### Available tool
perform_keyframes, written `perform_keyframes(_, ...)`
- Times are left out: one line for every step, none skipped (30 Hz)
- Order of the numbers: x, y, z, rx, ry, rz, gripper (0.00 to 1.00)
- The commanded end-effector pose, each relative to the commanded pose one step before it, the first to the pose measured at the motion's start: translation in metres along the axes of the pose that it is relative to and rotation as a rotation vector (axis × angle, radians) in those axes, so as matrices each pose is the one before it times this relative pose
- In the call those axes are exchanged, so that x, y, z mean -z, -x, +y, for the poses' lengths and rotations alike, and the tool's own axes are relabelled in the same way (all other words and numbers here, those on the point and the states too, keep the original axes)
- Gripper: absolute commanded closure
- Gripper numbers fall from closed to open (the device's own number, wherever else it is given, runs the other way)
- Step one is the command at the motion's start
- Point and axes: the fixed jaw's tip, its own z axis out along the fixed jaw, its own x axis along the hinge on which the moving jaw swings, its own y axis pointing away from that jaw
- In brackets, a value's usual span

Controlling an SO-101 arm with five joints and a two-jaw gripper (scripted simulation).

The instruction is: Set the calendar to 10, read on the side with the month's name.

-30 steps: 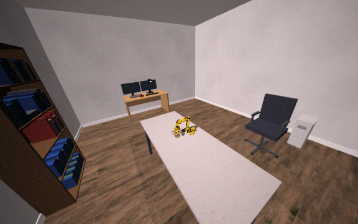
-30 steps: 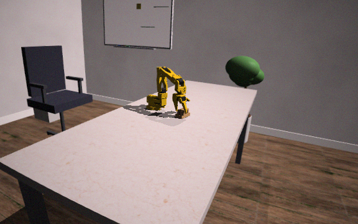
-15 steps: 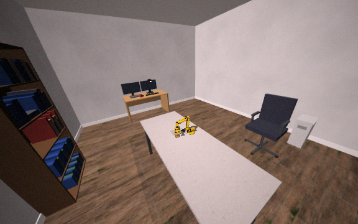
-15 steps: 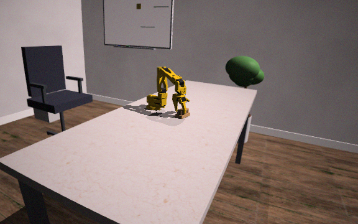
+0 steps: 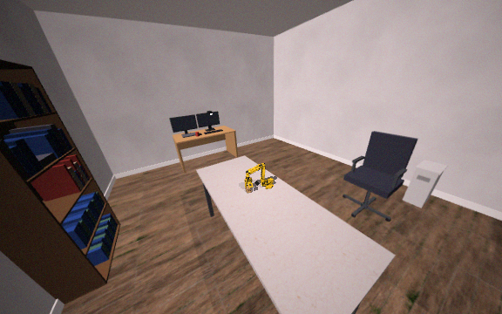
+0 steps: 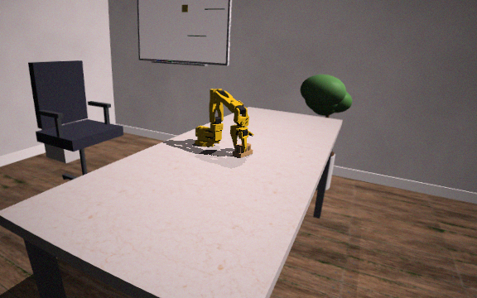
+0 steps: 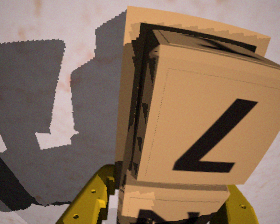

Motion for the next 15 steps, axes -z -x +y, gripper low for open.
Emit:
perform_keyframes(0.005015, -0.00104, -0.00760, 0.00456, -0.03839, 0.00436, 0.80)
perform_keyframes(-0.000010, 0.00000, -0.00029, 0.00000, 0.00000, 0.00000, 0.80)
perform_keyframes(-0.000009, 0.00000, -0.00027, 0.00000, 0.00000, 0.00000, 0.81)
perform_keyframes(-0.000009, 0.00000, -0.00025, 0.00000, 0.00000, 0.00000, 0.81)
perform_keyframes(-0.000008, 0.00000, -0.00022, 0.00000, 0.00000, 0.00000, 0.81)
perform_keyframes(-0.000006, 0.00000, -0.00019, 0.00000, 0.00000, 0.00000, 0.82)
perform_keyframes(-0.000005, 0.00000, -0.00016, 0.00000, 0.00000, 0.00000, 0.82)
perform_keyframes(-0.000004, 0.00000, -0.00013, 0.00000, 0.00000, 0.00000, 0.82)
perform_keyframes(-0.000010, 0.00000, -0.00010, 0.00000, 0.00000, 0.00000, 0.83)
perform_keyframes(-0.000003, 0.00000, -0.00008, 0.00000, 0.00000, 0.00000, 0.83)
perform_keyframes(-0.000002, 0.00000, -0.00005, 0.00000, 0.00000, 0.00000, 0.83)
perform_keyframes(-0.000001, 0.00000, -0.00004, 0.00000, 0.00000, 0.00000, 0.83)
perform_keyframes(-0.000001, 0.00000, -0.00002, 0.00000, 0.00000, 0.00000, 0.83)
perform_keyframes(0.000000, 0.00000, -0.00001, 0.00000, 0.00000, 0.00000, 0.83)
perform_keyframes(0.000000, 0.00000, -0.00001, 0.00000, 0.00000, 0.00000, 0.83)
